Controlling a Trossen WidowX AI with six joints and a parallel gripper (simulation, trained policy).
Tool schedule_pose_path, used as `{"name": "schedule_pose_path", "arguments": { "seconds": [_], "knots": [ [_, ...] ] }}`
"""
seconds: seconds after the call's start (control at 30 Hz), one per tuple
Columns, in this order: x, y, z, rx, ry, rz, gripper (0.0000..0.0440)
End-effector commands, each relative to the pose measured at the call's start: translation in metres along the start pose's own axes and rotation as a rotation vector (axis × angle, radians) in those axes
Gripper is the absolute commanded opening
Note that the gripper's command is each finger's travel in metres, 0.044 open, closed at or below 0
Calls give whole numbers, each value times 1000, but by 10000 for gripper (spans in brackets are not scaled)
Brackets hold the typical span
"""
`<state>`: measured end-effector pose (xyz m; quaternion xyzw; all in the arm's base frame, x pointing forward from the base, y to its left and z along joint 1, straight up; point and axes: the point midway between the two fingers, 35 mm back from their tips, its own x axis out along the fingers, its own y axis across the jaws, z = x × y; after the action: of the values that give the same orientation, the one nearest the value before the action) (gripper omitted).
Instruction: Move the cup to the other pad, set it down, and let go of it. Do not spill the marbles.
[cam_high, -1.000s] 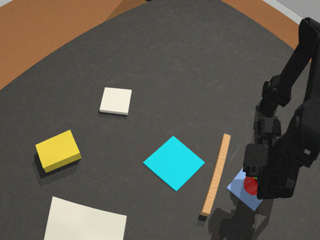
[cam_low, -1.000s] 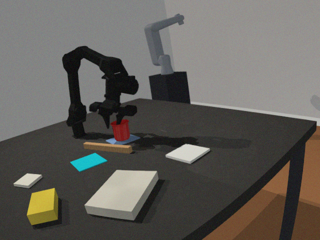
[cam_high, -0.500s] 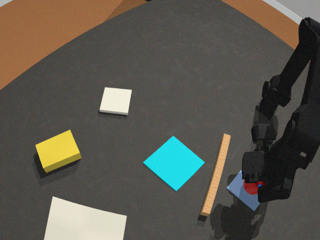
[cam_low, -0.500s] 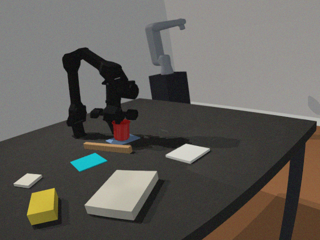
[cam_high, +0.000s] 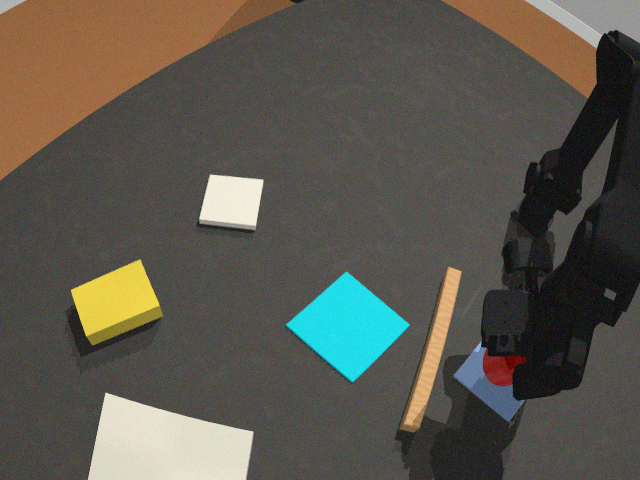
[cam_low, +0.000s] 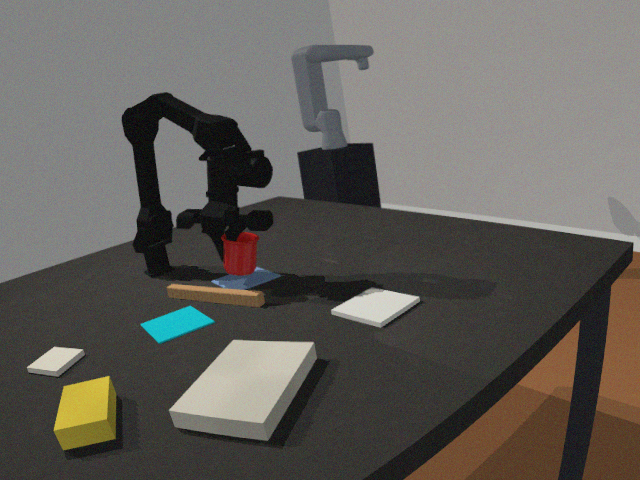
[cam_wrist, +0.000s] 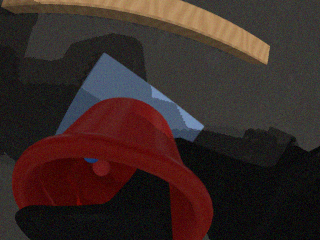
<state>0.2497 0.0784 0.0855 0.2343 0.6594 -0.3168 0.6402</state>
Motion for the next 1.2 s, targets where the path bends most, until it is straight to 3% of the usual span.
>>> {"name": "schedule_pose_path", "arguments": {
  "seconds": [0.0, 0.53, 1.17],
  "knots": [
    [-13, 0, 3, 34, 2, 32, 0],
    [-59, -4, 37, 181, -38, 141, 0],
    [-62, -15, 109, 344, -130, 225, 0]
  ]
}}
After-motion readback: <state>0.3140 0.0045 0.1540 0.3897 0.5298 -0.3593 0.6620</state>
